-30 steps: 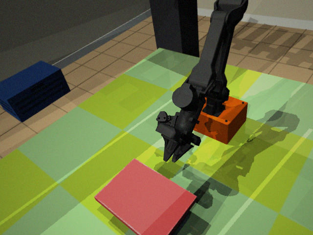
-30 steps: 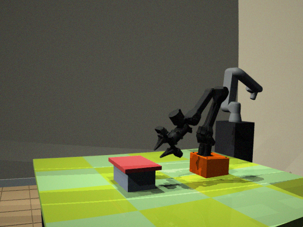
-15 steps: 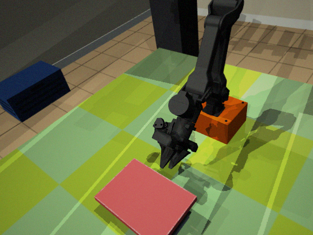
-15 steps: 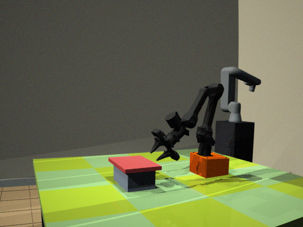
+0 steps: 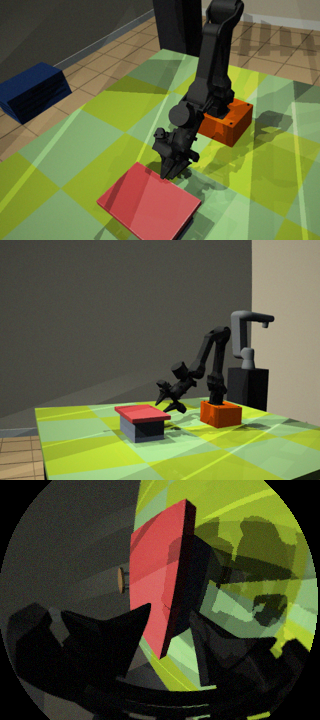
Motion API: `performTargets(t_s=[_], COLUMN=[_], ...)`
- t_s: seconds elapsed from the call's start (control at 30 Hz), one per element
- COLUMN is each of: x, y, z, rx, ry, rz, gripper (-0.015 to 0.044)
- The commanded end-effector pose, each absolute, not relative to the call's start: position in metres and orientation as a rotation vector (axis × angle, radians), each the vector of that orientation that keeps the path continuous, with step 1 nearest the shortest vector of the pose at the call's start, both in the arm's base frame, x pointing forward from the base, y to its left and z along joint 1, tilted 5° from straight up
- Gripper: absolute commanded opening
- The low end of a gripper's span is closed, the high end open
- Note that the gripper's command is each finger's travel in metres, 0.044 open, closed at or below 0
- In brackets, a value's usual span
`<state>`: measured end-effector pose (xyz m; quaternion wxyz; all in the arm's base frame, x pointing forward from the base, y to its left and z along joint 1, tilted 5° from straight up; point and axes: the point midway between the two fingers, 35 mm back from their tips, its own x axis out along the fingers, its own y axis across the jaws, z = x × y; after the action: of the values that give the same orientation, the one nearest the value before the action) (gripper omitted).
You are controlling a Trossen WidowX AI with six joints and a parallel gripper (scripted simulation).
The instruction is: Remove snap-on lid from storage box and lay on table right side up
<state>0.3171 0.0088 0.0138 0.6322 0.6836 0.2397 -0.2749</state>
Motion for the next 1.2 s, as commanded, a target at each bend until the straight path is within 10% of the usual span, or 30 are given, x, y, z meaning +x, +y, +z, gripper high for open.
performTargets(t_s=[0.0,0.23,0.87,1.17], x=[0.3225,0.3275,0.3275,0.3279], y=[0.0095,0.0092,0.0092,0.0083], z=[0.0096,0.0024,0.0024,0.0049], rx=[1.561,1.561,1.561,1.565], ry=[0.553,0.552,0.552,0.545], rz=[-0.622,-0.622,-0.622,-0.625], gripper=[0.0235,0.0235,0.0000,0.0000])
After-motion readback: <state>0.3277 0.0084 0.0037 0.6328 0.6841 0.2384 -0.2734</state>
